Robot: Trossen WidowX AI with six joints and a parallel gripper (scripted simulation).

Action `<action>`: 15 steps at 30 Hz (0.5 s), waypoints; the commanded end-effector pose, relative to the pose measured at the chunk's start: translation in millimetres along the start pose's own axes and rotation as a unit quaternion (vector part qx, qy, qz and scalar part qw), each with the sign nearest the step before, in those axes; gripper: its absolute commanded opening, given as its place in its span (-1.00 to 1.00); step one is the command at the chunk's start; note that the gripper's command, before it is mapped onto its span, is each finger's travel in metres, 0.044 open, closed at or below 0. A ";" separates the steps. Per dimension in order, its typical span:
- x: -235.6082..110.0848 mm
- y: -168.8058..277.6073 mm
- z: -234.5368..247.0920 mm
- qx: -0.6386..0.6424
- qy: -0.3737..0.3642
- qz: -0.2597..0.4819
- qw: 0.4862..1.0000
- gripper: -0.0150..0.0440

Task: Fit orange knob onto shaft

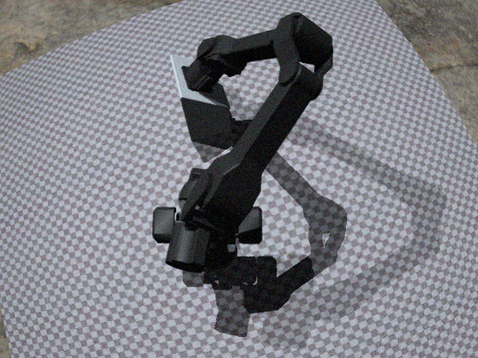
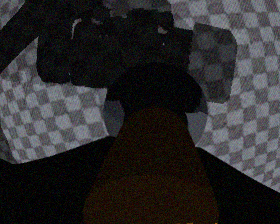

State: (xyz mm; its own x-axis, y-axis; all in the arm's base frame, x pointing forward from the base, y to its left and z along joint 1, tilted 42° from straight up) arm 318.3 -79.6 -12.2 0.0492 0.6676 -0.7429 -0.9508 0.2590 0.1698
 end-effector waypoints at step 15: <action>-0.6 -0.9 -0.5 -0.102 0.000 -0.002 0.995 -0.49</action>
State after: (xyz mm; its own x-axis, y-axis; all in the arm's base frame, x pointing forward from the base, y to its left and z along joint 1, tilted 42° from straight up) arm 317.7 -79.8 -12.7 0.0494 0.6678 -0.7427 -0.9922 0.1183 0.0403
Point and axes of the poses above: the point midway between the two fingers, 35 mm back from their tips, its own x axis out along the fingers, its own z axis across the jaws, y = z × x, the point moved 6 cm from there along -x, back along the fingers
